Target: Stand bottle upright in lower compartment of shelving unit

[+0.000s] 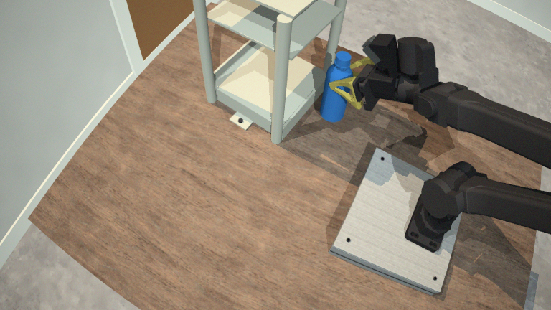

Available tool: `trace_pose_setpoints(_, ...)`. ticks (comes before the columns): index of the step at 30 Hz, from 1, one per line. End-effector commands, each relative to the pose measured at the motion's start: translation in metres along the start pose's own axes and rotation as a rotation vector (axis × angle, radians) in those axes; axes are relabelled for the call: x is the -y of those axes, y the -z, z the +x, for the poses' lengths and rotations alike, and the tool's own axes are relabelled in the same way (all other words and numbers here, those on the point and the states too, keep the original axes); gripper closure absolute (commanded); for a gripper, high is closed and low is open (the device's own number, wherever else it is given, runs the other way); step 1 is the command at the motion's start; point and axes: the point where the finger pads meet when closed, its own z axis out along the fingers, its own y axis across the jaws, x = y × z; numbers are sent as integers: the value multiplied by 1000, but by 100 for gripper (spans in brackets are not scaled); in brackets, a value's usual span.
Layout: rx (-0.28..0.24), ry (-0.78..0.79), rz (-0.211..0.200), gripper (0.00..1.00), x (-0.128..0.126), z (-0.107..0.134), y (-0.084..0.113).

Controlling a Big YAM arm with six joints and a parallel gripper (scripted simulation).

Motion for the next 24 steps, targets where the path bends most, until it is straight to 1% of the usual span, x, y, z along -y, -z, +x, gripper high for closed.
trace_pose_setpoints(1, 95, 43, 18, 56, 12, -54, -6)
trace_pose_setpoints(8, 95, 43, 18, 56, 13, -55, -7)
trace_pose_setpoints(14, 95, 40, 18, 56, 17, -66, -13)
trace_pose_setpoints(24, 95, 40, 17, 56, 17, -66, -14)
